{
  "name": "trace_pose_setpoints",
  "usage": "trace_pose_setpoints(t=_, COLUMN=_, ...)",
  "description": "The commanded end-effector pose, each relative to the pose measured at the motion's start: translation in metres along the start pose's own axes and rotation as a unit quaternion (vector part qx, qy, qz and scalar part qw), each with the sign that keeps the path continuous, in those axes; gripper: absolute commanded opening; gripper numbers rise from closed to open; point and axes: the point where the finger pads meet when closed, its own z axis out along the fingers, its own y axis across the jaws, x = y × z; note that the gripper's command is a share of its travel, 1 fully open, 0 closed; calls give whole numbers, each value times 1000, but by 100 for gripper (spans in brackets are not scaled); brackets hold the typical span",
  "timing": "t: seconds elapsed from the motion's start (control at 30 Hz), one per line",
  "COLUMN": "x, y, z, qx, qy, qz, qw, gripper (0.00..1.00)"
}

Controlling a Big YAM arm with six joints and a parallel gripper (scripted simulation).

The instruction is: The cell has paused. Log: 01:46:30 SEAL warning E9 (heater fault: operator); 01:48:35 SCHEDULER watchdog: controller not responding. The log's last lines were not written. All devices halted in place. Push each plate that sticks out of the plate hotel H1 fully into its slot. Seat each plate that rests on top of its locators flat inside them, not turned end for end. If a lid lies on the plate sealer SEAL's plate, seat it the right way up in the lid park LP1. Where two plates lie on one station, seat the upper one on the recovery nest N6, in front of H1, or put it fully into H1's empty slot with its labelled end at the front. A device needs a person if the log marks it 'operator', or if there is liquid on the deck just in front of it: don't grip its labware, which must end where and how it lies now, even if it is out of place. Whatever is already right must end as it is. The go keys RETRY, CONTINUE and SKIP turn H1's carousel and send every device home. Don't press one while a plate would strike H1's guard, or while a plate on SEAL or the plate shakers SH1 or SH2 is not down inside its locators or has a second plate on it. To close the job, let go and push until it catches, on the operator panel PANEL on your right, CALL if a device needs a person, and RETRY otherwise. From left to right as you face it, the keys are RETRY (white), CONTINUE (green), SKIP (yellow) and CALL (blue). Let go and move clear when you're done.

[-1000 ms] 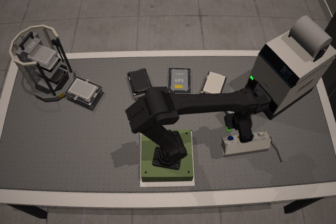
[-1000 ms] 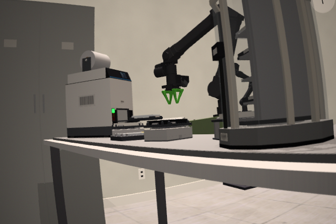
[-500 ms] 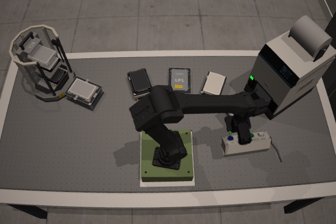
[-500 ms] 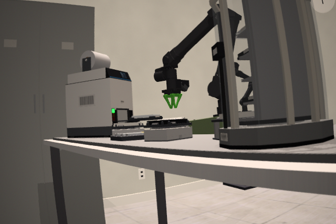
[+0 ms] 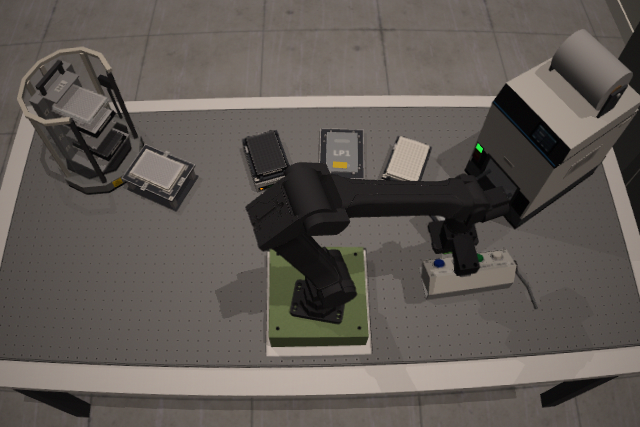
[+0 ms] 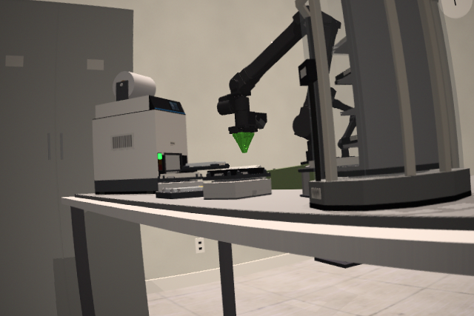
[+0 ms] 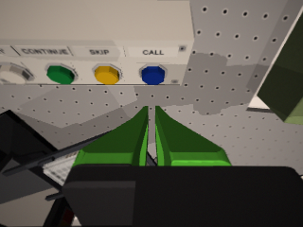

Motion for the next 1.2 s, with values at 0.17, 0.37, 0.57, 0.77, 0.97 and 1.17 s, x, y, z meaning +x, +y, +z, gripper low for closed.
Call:
trace_pose_setpoints(t=0.17, x=1, y=-2, z=-1, qx=-6, qy=1, qz=5, qw=1000, gripper=0)
trace_pose_setpoints(t=0.37, x=1, y=-3, z=0, qx=-5, qy=1, qz=5, qw=1000, gripper=0)
trace_pose_setpoints(t=0.57, x=1, y=-3, z=0, qx=-5, qy=1, qz=4, qw=1000, gripper=0)
trace_pose_setpoints(t=0.77, x=1, y=-4, z=-1, qx=-5, qy=1, qz=4, qw=1000, gripper=0)
trace_pose_setpoints(t=0.97, x=1, y=-4, z=0, qx=-5, qy=1, qz=4, qw=1000, gripper=0)
trace_pose_setpoints(t=1.17, x=1, y=-5, z=-1, qx=-4, qy=1, qz=4, qw=1000, gripper=0)
